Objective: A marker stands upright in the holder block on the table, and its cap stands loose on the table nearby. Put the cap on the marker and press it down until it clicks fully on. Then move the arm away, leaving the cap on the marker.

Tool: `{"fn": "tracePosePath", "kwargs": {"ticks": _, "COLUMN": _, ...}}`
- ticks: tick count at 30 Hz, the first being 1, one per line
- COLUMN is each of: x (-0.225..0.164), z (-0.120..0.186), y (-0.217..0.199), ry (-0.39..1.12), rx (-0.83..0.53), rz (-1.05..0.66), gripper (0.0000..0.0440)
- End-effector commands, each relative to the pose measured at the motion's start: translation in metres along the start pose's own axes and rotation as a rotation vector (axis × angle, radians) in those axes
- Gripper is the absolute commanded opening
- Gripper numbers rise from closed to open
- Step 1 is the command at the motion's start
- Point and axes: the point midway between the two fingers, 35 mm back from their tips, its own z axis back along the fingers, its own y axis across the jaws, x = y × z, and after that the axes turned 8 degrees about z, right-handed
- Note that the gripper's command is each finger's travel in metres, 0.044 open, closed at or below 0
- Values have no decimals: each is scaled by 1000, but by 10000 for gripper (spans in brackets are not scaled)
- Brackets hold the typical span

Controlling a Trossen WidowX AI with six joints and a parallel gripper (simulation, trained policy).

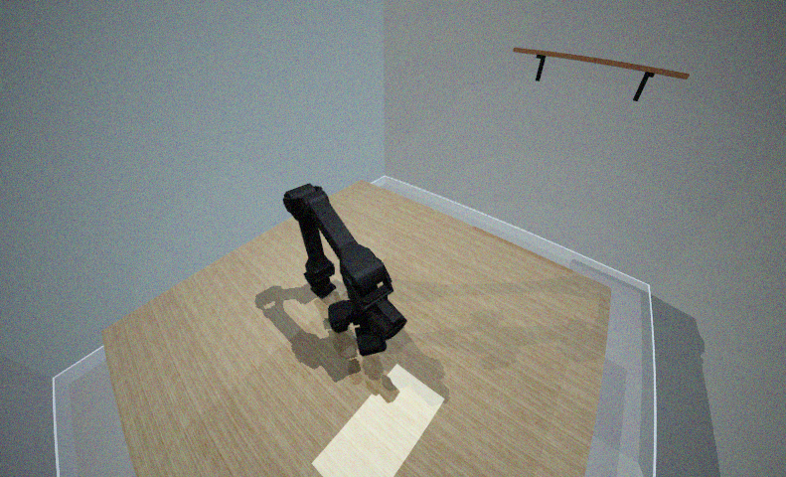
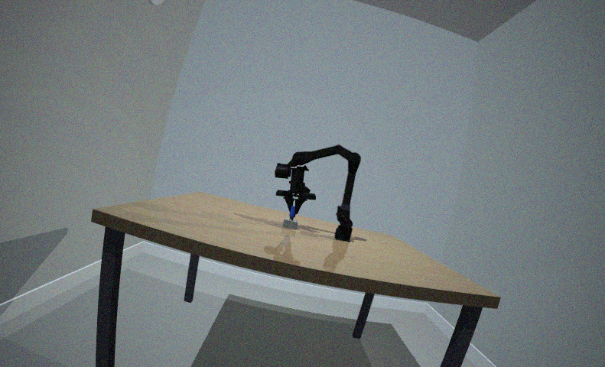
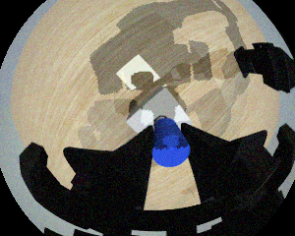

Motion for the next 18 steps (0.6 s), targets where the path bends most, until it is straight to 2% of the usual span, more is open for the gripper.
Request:
{"fn": "tracePosePath", "kwargs": {"ticks": 1, "x": 4, "z": -15, "y": -9, "ry": -21, "rx": -60, "rz": 12, "gripper": 57}}
{"fn": "tracePosePath", "kwargs": {"ticks": 18, "x": 10, "z": -20, "y": -3, "ry": -42, "rx": -33, "rz": 40, "gripper": 81}}
